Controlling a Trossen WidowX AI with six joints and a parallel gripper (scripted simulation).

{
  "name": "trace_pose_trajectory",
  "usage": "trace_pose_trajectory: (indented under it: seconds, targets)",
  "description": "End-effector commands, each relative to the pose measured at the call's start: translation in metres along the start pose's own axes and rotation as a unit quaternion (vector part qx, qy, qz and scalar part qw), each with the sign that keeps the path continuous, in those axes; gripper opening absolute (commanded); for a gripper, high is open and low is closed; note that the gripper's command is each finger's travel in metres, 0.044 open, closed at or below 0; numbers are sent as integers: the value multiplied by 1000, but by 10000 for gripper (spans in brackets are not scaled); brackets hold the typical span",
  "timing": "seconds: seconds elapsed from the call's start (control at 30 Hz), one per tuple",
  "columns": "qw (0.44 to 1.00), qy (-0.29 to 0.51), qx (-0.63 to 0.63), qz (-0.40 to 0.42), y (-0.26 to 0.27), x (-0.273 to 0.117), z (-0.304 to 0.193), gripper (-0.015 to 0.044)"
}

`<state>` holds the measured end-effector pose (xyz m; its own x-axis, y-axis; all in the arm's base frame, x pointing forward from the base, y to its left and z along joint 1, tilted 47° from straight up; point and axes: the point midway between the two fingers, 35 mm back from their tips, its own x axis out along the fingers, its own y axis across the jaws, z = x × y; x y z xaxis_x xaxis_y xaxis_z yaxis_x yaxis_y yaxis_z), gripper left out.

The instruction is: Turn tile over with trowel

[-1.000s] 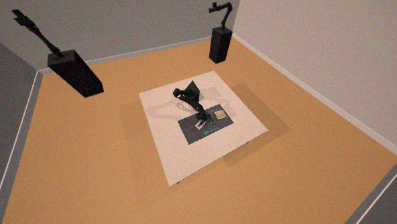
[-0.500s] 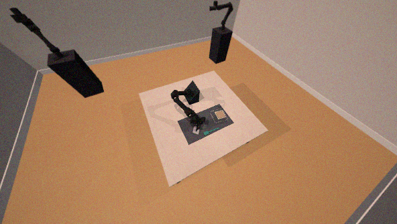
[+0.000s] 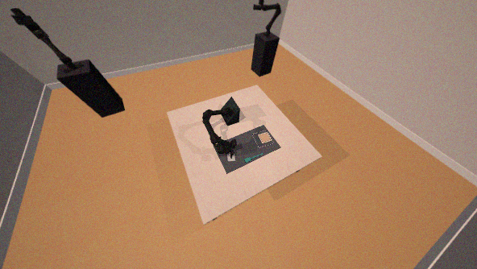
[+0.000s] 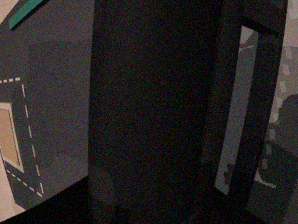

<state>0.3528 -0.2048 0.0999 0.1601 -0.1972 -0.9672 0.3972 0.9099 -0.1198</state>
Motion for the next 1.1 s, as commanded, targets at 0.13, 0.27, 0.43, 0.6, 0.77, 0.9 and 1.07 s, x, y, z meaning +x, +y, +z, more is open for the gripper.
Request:
trace_pose_trajectory:
  seconds: [0.13, 0.27, 0.43, 0.6, 0.77, 0.9, 1.07]
  targets:
    - [995, 30, -54, 73, -29, -47, -15, 0]
    - [992, 37, -68, 96, -37, -61, -22, 0]
    - [992, 37, -68, 96, -37, -61, -22, 0]
    - [992, 37, -67, 96, -40, -58, -22, 0]
    - [993, 37, -67, 95, -45, -52, -21, 0]
    - [993, 37, -67, 95, -49, -47, -21, 0]
    - [993, 37, -67, 95, -54, -41, -21, 0]
